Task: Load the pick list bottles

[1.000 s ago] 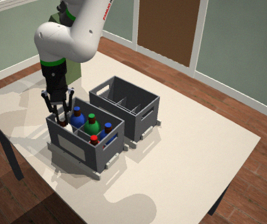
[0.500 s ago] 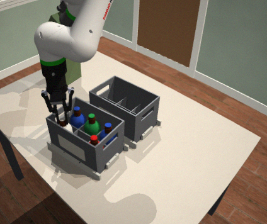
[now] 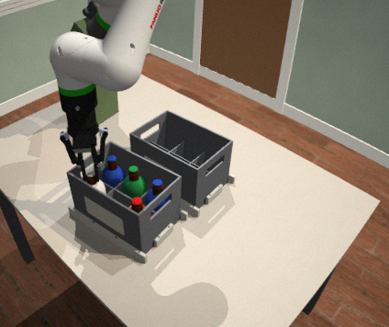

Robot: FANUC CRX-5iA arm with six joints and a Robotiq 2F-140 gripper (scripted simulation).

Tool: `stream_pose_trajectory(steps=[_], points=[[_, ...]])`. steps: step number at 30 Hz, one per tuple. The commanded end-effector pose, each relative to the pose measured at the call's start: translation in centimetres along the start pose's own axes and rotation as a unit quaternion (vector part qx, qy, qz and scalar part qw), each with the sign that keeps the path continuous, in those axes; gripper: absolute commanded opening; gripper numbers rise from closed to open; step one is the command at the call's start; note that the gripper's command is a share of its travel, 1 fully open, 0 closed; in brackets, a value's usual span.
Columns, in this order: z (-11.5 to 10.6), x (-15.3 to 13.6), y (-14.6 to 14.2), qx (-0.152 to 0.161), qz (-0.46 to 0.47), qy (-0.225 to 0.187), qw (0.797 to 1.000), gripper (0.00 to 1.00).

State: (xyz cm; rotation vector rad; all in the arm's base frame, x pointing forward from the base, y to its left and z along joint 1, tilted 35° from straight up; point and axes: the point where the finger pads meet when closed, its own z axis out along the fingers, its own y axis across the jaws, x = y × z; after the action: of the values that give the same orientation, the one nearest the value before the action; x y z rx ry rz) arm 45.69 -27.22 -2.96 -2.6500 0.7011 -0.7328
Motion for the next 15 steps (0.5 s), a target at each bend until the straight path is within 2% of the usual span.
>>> stream_pose_trajectory(steps=[1, 15], points=[[-0.06, 0.06, 0.03, 0.0, 0.0, 0.001, 1.0, 0.1], [-0.9, 0.05, 0.03, 0.0, 0.0, 0.001, 1.0, 0.1]])
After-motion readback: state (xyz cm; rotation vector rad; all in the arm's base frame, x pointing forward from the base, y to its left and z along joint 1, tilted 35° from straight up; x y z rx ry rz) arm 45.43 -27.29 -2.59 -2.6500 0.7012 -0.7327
